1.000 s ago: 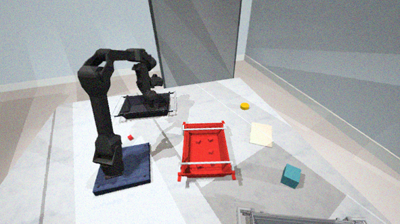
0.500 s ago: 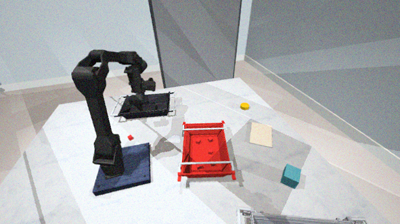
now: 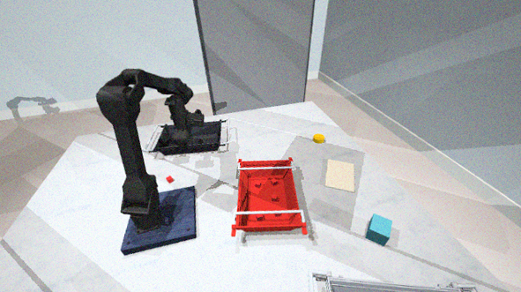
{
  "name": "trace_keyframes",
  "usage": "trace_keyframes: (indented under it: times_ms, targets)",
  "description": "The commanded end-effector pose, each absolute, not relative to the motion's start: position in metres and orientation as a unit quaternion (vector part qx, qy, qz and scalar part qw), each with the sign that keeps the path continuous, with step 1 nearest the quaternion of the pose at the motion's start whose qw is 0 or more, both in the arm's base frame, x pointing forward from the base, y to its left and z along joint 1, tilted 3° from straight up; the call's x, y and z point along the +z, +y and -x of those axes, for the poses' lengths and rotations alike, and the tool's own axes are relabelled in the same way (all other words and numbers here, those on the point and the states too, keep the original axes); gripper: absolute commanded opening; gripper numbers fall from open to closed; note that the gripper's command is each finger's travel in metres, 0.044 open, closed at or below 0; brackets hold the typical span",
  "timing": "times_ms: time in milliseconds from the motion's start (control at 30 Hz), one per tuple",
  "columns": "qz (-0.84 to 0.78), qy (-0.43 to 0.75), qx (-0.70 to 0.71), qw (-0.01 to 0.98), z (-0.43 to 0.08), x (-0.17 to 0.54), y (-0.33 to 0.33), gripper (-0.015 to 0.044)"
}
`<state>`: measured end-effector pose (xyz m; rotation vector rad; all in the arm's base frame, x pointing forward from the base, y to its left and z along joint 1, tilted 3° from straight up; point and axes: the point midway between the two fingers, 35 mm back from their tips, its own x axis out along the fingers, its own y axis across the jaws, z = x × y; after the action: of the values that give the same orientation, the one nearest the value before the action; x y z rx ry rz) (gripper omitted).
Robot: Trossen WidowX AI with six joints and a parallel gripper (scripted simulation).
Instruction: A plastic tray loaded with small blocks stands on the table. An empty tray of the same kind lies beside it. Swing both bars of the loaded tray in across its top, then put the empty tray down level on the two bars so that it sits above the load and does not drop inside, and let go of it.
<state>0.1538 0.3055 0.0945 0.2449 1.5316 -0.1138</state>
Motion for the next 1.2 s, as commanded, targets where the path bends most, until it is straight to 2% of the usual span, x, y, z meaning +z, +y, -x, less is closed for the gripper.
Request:
trace_keyframes:
  times_ms: [0,200,767,1167]
  targets:
    - [-0.109,0.691,-0.062,0.712,-0.153,0.068,0.304,0.0440]
    - [-0.111,0.691,-0.065,0.711,-0.153,0.044,0.304,0.0440]
    - [-0.111,0.691,-0.065,0.711,-0.153,0.044,0.304,0.0440]
    - [-0.111,0.691,-0.065,0.711,-0.153,0.044,0.304,0.0264]
